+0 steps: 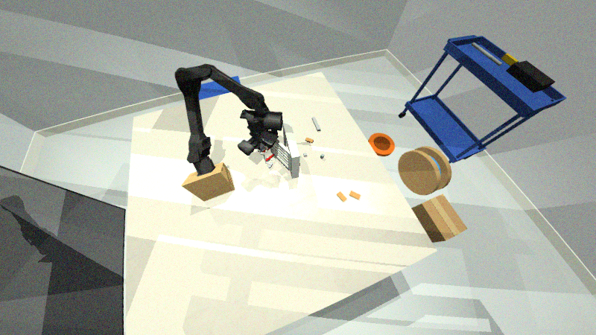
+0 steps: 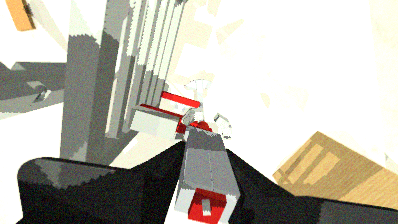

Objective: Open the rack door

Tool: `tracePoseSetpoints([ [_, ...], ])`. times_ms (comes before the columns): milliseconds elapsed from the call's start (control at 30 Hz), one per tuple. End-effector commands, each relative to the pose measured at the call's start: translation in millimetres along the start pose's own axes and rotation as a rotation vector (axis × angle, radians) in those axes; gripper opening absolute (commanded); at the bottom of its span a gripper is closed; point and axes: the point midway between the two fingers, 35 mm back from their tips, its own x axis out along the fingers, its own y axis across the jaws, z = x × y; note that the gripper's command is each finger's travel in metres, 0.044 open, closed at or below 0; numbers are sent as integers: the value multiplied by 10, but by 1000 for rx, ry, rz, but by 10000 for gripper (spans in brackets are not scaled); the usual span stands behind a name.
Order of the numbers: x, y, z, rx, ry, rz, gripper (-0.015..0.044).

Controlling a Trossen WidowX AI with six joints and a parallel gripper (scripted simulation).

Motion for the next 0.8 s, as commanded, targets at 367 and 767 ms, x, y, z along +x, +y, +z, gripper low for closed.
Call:
tracePoseSetpoints([
  [367,4,-267,109,-247,-7,3,20],
  [767,4,-475,235,-418,-8,1,20],
])
